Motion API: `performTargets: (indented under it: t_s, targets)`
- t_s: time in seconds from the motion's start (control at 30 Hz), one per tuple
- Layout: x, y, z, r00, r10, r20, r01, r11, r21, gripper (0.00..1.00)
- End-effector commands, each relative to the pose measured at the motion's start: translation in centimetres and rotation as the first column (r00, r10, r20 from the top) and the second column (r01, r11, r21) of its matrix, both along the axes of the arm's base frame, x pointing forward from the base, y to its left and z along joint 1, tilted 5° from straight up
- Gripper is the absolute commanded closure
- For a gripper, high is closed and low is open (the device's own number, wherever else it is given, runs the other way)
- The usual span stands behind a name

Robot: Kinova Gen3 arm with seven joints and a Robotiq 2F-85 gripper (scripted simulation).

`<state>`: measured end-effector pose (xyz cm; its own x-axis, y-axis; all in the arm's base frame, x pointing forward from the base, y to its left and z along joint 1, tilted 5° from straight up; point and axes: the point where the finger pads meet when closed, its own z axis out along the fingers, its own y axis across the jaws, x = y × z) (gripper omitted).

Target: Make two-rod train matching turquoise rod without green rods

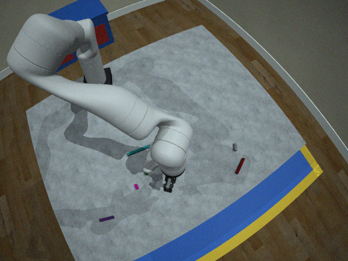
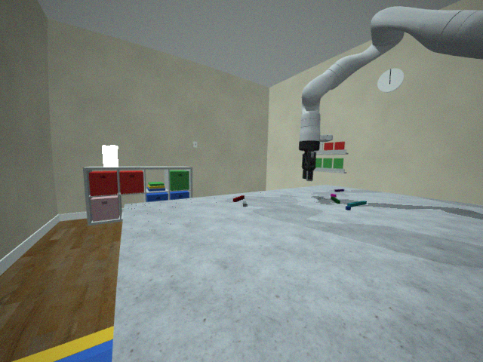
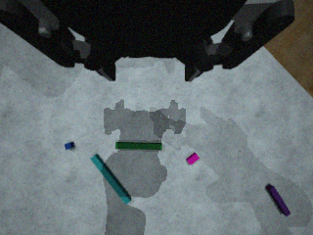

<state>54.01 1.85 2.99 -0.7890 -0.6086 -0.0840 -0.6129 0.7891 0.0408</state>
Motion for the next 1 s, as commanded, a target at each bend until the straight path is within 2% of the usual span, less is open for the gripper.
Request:
performTargets:
  t_s: [0.0, 0.5, 0.87, 0.97]
  targets:
    - [0.1, 0.0, 0.1, 1.0, 0.0, 0.002, 0.0, 1.0, 0.0, 0.0]
    - [0.1, -0.5, 0.0, 1.0, 0.019, 0.003, -0.019, 1.0, -0.001, 0.0]
    - [0.1, -3.4, -0.3, 0.99, 0.14, 0.01, -0.139, 0.99, -0.007, 0.0]
    - [0.0, -5.0, -0.4, 0.979, 0.203, 0.014, -0.203, 0.979, -0.011, 0.0]
